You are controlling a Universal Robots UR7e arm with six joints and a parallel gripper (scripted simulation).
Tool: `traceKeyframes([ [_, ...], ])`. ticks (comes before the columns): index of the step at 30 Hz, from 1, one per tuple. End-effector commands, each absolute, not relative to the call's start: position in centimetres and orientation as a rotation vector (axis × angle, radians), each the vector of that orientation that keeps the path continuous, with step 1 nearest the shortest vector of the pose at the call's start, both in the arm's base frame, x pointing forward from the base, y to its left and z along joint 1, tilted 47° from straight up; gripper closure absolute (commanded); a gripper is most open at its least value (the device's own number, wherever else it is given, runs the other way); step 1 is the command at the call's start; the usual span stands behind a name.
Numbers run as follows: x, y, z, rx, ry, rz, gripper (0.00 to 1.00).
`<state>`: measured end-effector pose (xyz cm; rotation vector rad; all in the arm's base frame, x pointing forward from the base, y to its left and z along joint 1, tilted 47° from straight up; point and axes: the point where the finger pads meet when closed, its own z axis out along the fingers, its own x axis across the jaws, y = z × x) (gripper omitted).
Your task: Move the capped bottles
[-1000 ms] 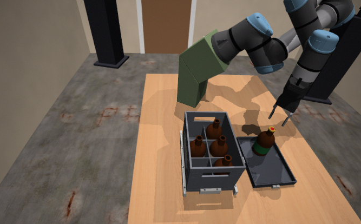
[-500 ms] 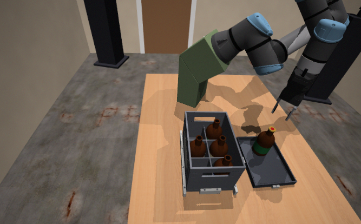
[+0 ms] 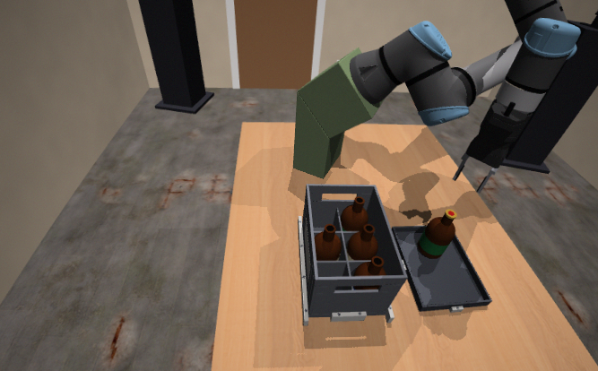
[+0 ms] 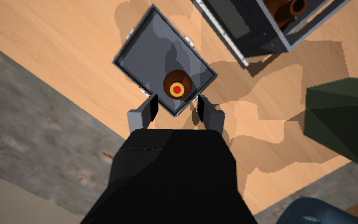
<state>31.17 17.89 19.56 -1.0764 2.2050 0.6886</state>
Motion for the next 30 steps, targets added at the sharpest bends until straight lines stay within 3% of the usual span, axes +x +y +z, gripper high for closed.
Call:
traceKeyframes([
  [1, 31.10, 17.73, 19.66, -1.077, 2.201, 0.692, 0.00],
  [30, 31.00, 17.55, 19.78, -1.077, 2.198, 0.695, 0.00],
])
